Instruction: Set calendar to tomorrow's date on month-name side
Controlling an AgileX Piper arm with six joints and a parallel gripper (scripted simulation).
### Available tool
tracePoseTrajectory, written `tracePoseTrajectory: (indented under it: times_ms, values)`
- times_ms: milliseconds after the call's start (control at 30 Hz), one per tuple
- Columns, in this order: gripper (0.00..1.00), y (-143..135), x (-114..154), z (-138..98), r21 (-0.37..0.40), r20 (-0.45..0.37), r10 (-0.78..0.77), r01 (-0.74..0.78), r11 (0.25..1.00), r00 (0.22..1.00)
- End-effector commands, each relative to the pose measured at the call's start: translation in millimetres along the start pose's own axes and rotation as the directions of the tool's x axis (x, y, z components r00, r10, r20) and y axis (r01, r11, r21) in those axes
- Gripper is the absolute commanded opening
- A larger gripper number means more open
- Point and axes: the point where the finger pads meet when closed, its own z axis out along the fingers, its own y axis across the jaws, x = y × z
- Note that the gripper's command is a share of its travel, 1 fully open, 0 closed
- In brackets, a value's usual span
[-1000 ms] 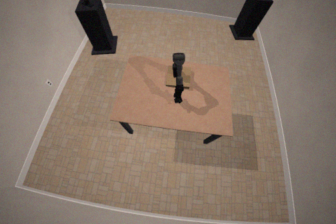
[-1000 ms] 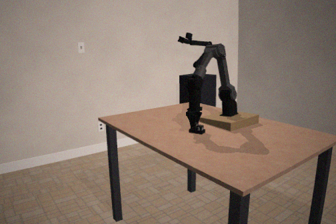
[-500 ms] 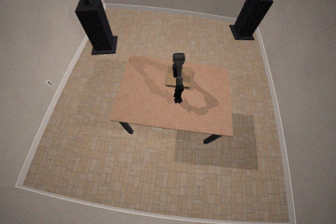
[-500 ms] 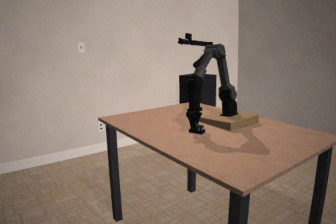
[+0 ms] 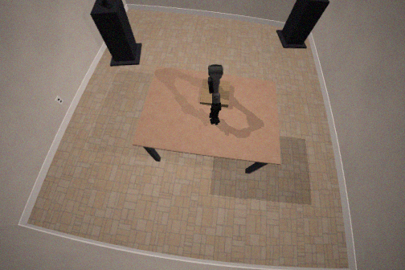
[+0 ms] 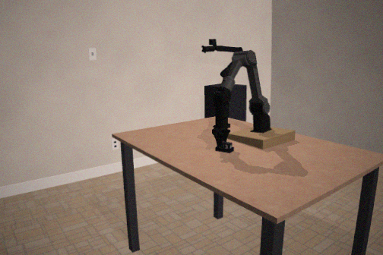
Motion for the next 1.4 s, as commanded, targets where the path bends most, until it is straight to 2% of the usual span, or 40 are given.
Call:
tracePoseTrajectory:
  times_ms: [0, 1233, 1267, 1333, 1367]
  values:
    - [0.36, -0.6, -0.2, 0.8, 0.002, 0.0, 0.0, 0.0, 1.0, 1.0]
    - [0.36, -0.5, -0.2, 0.8, 0.002, 0.0, 0.0, 0.0, 1.0, 1.0]
    - [0.41, -0.5, -0.2, 0.8, 0.002, 0.0, 0.0, 0.0, 1.0, 1.0]
    - [0.41, -0.5, -0.2, 0.8, 0.002, 0.0, 0.0, 0.0, 1.0, 1.0]
    - [0.46, -0.5, -0.2, 0.8, 0.002, 0.0, 0.0, 0.0, 1.0, 1.0]
